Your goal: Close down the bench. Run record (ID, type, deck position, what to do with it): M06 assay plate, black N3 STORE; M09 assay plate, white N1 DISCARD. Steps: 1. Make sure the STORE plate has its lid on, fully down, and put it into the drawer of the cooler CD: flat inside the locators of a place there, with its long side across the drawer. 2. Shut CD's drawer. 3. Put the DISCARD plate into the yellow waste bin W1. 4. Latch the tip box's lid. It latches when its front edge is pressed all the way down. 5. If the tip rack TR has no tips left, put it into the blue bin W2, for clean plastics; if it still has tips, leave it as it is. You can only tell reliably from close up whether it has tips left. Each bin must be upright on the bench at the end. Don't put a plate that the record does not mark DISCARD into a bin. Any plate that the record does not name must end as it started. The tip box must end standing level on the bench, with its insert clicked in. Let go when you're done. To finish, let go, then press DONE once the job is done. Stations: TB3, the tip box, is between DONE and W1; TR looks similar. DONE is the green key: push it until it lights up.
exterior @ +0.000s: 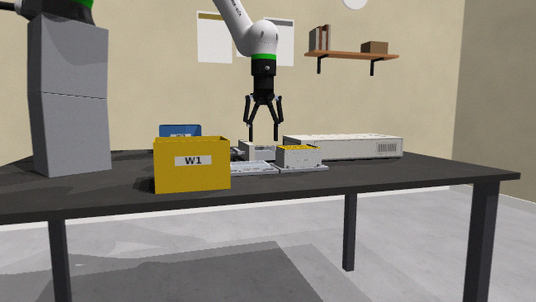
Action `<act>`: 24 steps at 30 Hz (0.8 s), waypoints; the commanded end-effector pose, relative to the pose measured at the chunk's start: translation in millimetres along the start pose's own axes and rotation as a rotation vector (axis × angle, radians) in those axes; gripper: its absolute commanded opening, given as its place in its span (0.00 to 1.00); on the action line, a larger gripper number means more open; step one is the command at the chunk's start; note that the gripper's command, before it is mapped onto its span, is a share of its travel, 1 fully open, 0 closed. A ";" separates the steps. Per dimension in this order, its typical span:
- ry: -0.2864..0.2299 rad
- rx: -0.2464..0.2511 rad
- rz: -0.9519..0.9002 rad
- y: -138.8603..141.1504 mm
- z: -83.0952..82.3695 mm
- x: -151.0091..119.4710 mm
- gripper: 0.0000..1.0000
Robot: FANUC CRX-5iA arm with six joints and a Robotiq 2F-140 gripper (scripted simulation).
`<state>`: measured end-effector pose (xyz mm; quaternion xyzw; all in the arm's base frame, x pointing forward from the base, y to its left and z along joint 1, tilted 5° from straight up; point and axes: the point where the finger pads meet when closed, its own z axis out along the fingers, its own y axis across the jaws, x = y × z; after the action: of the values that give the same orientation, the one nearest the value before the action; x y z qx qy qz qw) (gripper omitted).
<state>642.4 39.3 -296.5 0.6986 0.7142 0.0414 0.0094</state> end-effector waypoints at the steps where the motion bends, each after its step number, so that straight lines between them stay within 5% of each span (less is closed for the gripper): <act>1: 0.000 -0.002 0.000 1.4 -5.3 0.1 0.65; 24: 0.000 -0.002 0.000 1.4 -33.3 0.1 0.65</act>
<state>640.5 38.0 -268.1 0.6986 0.7143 0.0415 0.0095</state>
